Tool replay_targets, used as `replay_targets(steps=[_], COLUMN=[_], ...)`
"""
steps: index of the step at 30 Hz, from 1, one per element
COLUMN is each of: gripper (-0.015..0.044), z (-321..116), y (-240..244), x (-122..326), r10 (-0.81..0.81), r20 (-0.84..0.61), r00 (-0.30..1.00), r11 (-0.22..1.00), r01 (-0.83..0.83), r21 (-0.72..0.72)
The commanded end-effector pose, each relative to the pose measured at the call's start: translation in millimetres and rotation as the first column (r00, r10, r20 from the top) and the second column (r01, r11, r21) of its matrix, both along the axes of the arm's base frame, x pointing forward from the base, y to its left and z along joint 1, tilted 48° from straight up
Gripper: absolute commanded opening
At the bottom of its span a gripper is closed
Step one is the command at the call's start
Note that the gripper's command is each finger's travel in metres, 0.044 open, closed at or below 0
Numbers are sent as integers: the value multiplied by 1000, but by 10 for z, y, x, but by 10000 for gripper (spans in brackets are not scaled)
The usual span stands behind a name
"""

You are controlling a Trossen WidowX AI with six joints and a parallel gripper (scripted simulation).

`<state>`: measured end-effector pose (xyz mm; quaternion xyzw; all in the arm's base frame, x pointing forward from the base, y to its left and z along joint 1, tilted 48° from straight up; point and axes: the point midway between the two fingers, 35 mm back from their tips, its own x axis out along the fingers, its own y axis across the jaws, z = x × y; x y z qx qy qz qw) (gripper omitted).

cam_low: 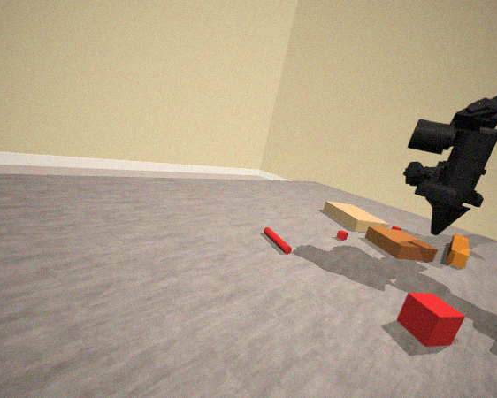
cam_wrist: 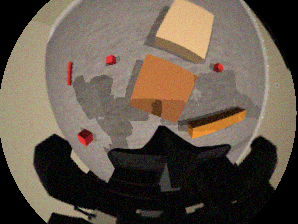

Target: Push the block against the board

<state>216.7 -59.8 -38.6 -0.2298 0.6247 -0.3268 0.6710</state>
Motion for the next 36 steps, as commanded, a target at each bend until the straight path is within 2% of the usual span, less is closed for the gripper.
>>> replay_targets(steps=[1, 9, 14, 19, 36], gripper=[0, 0, 0, 0, 0], z=[-86, -211, -269, -573, -533], y=[52, 155, 107, -242, -300], x=[-64, -137, -131, -143, 7], r10=[-78, -236, -240, -239, -239], r20=[71, 249, 252, 252, 252], r00=[994, 939, 937, 938, 938], r11=[997, 971, 970, 970, 970], r01=[79, 240, 244, 244, 244], r21=[-1, 15, 17, 13, 13])
